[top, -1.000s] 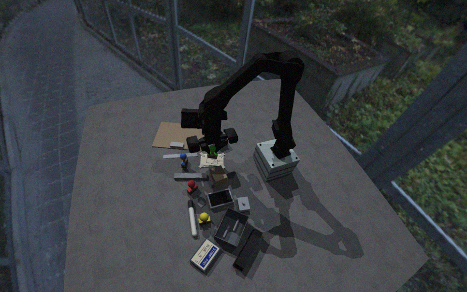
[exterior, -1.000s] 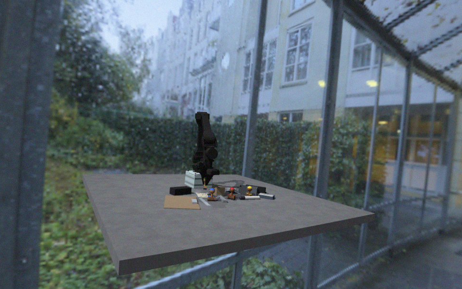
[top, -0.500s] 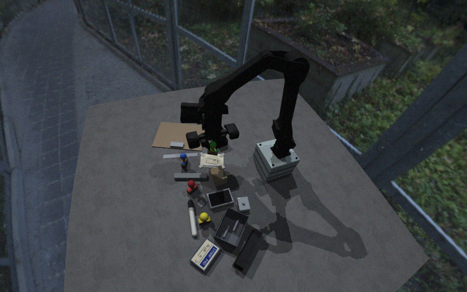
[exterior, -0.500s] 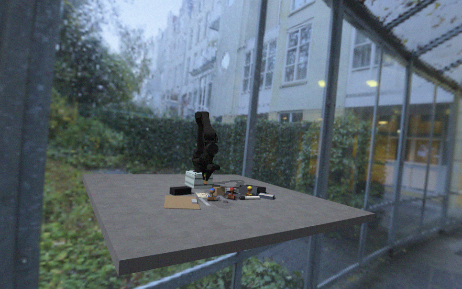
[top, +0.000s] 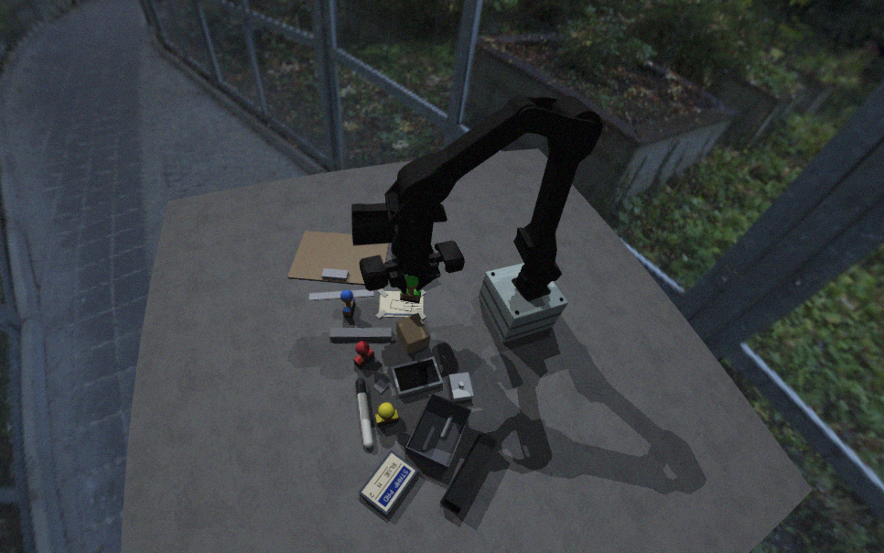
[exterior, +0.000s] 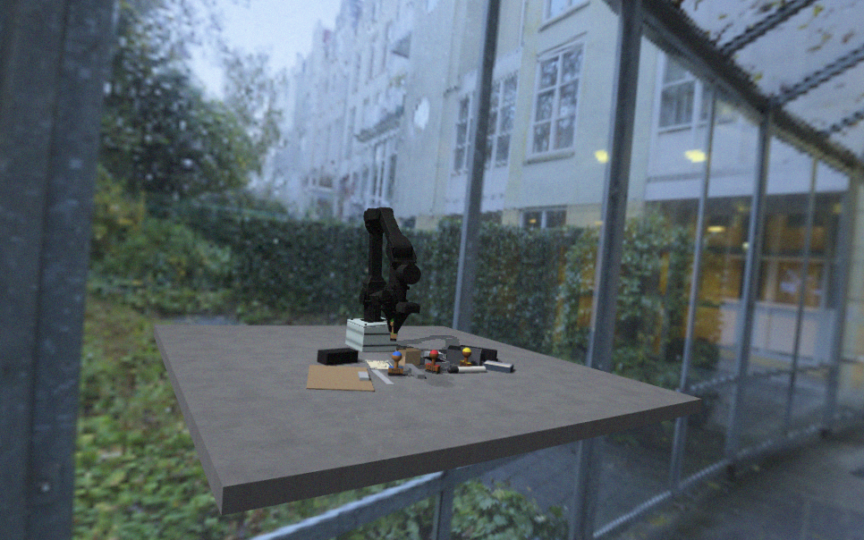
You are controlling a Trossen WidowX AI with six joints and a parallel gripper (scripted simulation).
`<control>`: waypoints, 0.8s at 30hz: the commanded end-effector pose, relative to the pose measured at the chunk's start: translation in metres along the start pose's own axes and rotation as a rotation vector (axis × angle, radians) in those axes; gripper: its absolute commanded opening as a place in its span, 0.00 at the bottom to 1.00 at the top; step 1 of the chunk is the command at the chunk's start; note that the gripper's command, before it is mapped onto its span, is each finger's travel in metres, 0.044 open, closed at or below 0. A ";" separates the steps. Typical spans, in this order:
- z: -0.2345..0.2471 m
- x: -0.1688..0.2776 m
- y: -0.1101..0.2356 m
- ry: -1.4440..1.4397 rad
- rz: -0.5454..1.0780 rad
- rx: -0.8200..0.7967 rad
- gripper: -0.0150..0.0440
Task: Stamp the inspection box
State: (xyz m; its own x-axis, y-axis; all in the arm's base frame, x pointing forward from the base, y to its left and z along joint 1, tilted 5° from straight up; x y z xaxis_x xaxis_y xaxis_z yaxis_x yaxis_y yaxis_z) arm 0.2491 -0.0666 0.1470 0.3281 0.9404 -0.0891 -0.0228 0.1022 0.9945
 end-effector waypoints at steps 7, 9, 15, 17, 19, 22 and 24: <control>-0.039 0.037 -0.001 -0.004 0.000 0.015 0.25; -0.047 0.043 -0.002 -0.004 0.001 0.015 0.25; -0.064 0.054 -0.003 -0.005 0.001 0.017 0.25; -0.064 0.054 -0.003 -0.005 0.001 0.017 0.25; -0.064 0.054 -0.003 -0.005 0.001 0.017 0.25; -0.064 0.054 -0.004 -0.005 0.001 0.017 0.25; -0.064 0.055 -0.007 -0.005 0.001 0.017 0.25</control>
State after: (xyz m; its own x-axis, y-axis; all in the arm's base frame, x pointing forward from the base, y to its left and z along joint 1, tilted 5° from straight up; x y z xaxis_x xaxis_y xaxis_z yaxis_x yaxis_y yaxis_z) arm 0.2090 0.0042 0.1370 0.3294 0.9404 -0.0844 -0.0138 0.0942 0.9955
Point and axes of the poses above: the point midway between the two fingers, 35 mm back from their tips, its own y axis back along the fingers, its own z axis across the jaws, x = y × z, the point moved 10 cm from there along y, back along the fingers, and after that the axes turned 15 degrees about -y, right-handed, at the moved point
